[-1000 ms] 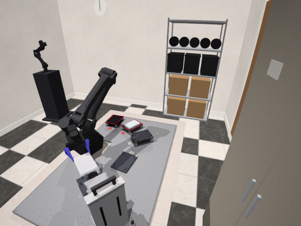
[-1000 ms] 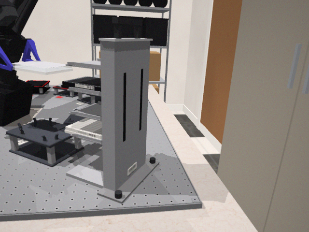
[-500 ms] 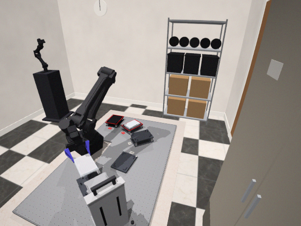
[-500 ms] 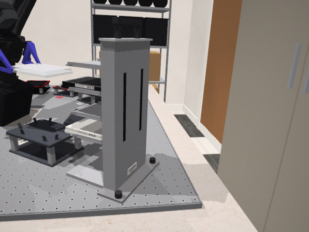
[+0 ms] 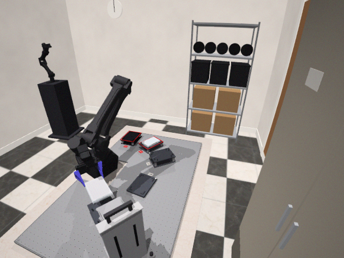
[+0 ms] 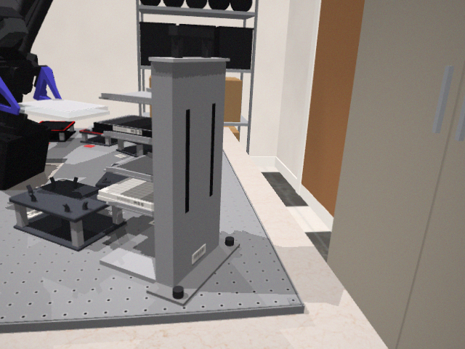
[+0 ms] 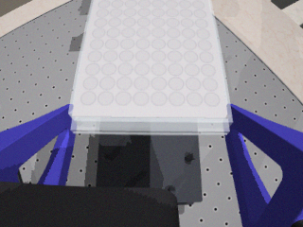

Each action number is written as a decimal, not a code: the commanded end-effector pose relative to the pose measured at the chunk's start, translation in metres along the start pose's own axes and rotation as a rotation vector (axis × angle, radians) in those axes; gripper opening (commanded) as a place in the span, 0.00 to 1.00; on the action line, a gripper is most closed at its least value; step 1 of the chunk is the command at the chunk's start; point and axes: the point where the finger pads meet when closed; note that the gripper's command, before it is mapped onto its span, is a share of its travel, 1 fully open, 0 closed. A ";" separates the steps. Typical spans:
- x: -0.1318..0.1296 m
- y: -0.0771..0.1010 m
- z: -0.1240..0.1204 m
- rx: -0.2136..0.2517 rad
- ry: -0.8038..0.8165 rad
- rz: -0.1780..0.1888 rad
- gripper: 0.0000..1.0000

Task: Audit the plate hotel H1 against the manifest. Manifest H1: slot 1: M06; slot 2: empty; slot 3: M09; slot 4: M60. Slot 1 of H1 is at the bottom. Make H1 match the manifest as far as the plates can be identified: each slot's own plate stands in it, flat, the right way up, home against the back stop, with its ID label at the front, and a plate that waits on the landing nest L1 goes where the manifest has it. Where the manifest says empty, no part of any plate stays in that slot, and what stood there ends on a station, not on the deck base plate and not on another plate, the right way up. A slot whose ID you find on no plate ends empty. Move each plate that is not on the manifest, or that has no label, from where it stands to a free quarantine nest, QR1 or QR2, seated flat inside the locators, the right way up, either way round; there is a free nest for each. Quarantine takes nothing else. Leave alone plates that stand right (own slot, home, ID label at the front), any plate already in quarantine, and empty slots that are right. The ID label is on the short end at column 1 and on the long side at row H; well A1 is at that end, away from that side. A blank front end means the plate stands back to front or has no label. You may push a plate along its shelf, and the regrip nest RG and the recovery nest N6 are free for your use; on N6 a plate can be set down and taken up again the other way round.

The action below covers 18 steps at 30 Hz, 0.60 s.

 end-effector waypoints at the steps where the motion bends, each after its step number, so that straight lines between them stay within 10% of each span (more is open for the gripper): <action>1: 0.000 -0.002 0.002 -0.011 0.007 0.001 0.86; 18: 0.002 -0.006 -0.004 -0.011 0.006 0.000 0.86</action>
Point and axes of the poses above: the point where the finger pads meet when closed, its own y axis back along the fingers, its own x axis across the jaws, z = x × y, and after that the axes turned 15 degrees about y, right-handed
